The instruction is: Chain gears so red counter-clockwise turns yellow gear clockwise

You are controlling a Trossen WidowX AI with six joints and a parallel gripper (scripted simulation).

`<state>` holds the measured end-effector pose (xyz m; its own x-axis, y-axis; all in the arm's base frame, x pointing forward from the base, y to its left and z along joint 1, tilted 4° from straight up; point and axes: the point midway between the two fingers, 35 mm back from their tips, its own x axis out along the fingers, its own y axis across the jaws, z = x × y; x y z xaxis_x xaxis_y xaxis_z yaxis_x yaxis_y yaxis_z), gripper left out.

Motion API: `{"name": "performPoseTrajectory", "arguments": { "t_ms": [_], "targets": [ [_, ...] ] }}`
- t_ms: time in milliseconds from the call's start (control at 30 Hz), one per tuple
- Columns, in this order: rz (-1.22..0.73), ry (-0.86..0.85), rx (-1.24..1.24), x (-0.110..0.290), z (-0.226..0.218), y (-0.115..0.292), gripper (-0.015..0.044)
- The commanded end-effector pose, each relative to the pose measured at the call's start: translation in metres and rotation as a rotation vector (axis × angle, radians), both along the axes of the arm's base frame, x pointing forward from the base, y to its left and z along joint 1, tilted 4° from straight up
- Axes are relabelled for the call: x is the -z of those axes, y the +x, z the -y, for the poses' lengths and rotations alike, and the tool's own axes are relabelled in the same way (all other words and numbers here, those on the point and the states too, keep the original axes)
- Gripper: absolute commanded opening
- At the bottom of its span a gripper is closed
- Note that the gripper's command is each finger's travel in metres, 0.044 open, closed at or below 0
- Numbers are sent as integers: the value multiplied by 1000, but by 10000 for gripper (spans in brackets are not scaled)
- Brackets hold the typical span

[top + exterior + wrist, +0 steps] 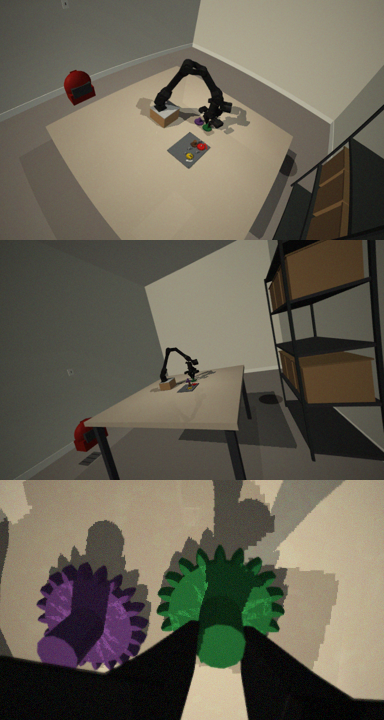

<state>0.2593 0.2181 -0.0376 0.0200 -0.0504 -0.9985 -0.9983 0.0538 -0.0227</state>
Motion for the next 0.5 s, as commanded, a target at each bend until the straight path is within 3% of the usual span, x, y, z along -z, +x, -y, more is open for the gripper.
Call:
{"name": "performPoseTrajectory", "arguments": {
  "t_ms": [0, 133, 467],
  "targets": [
    [0, 1, -5, 1, 0, 0, 46],
    [0, 1, -5, 1, 0, 0, 0],
    [0, 2, -5, -27, -4, 3, 0]
  ]
}}
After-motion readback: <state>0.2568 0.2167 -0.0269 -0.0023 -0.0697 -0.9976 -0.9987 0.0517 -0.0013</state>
